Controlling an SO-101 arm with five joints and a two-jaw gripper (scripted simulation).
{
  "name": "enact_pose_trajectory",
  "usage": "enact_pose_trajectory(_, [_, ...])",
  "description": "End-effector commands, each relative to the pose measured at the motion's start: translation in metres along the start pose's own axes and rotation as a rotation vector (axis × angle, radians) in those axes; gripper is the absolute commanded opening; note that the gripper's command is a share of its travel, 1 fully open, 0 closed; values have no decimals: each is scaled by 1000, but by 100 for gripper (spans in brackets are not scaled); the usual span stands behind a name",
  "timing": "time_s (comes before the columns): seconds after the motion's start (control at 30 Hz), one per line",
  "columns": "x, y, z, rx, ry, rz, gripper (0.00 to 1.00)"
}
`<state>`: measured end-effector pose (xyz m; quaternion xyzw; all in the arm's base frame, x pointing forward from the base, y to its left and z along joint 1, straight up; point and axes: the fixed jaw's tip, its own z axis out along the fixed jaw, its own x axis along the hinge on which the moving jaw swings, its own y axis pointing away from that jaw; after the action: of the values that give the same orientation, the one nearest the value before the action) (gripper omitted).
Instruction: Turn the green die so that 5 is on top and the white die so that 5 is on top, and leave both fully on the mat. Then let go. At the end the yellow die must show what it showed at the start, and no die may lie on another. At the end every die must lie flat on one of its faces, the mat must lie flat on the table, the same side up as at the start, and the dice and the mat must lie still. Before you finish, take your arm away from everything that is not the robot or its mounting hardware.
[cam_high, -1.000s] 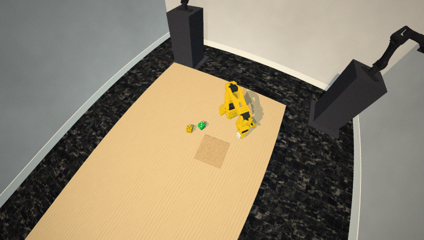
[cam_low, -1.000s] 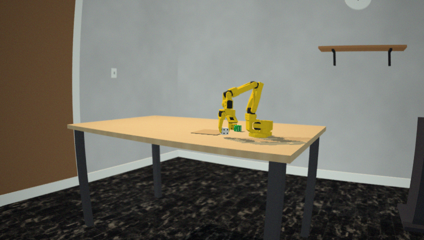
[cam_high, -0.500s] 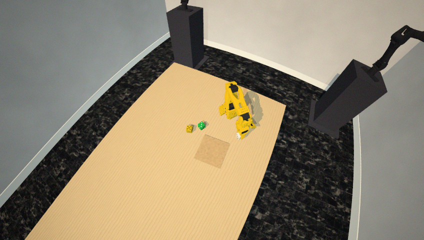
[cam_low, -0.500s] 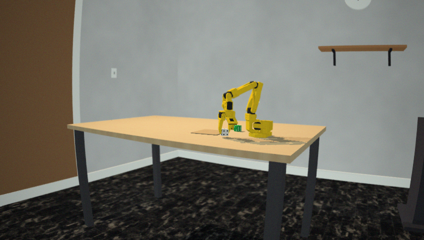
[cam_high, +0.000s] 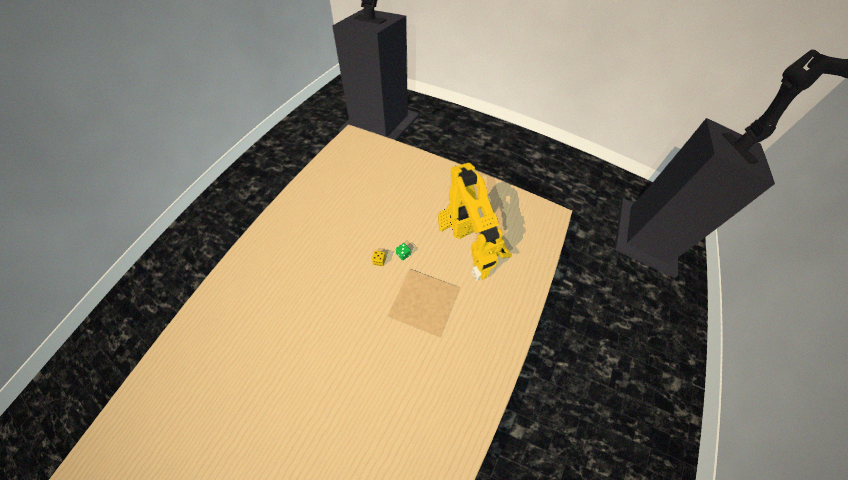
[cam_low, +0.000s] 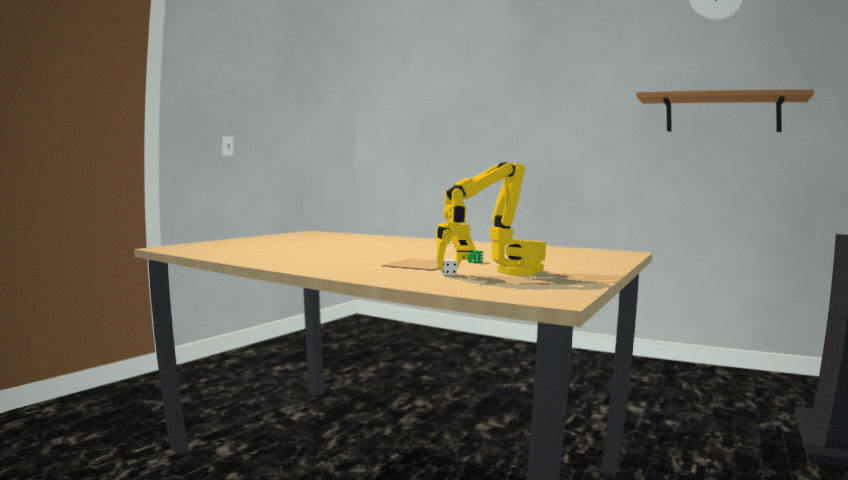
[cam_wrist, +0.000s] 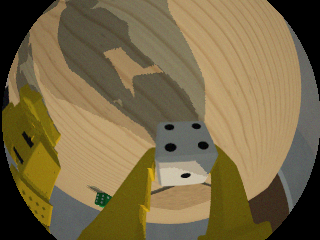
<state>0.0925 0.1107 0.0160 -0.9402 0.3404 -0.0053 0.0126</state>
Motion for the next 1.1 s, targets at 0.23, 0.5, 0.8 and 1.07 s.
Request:
enact_pose_trajectory(0.23, [-1, -2, 0, 15, -2, 3, 0])
enact_pose_trajectory(0.5, [-1, -2, 1, 15, -2, 3, 0])
enact_pose_trajectory(0.8, [-1, -2, 1, 15, -2, 3, 12])
enact_pose_trajectory(1.07, [-1, -2, 1, 15, -2, 3, 17])
